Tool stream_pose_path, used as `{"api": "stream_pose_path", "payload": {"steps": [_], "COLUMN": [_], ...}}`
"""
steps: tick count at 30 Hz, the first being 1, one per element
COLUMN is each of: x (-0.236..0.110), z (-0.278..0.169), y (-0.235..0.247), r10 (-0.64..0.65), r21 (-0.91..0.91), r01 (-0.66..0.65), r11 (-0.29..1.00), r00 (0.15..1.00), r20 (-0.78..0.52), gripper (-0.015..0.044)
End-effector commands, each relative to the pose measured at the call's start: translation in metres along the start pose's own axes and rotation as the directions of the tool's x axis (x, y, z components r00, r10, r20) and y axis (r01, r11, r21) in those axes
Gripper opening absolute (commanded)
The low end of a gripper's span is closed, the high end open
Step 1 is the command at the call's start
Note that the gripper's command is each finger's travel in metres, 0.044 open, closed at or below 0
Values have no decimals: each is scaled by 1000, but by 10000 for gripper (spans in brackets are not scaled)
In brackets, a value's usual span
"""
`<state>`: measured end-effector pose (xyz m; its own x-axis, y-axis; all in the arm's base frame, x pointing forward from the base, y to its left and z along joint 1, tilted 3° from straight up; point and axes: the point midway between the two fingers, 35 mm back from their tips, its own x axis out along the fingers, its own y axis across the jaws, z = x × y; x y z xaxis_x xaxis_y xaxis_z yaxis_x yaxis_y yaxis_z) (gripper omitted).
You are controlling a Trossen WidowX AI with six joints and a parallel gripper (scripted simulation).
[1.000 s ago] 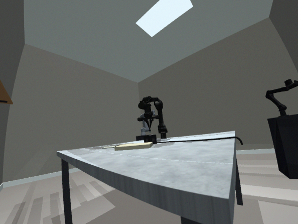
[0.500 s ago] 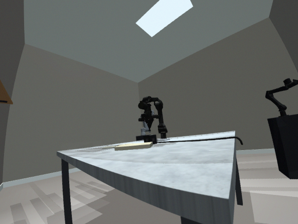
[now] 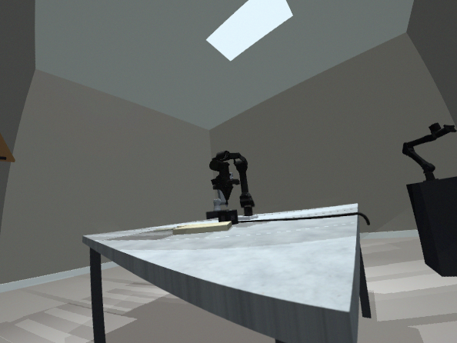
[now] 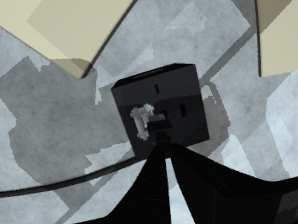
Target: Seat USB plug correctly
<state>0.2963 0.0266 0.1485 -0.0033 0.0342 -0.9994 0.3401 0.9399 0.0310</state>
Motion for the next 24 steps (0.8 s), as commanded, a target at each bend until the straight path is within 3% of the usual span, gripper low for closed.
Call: {"api": "stream_pose_path", "payload": {"steps": [1, 12, 24], "x": [0, 0, 0], "z": [0, 0, 0], "y": [0, 0, 0], "r10": [0, 0, 0], "r21": [96, 375, 643], "r01": [0, -1, -1], "r11": [995, 927, 766], "r00": [1000, 1000, 1000], "r20": [1, 1, 1], "gripper": [0, 0, 0]}}
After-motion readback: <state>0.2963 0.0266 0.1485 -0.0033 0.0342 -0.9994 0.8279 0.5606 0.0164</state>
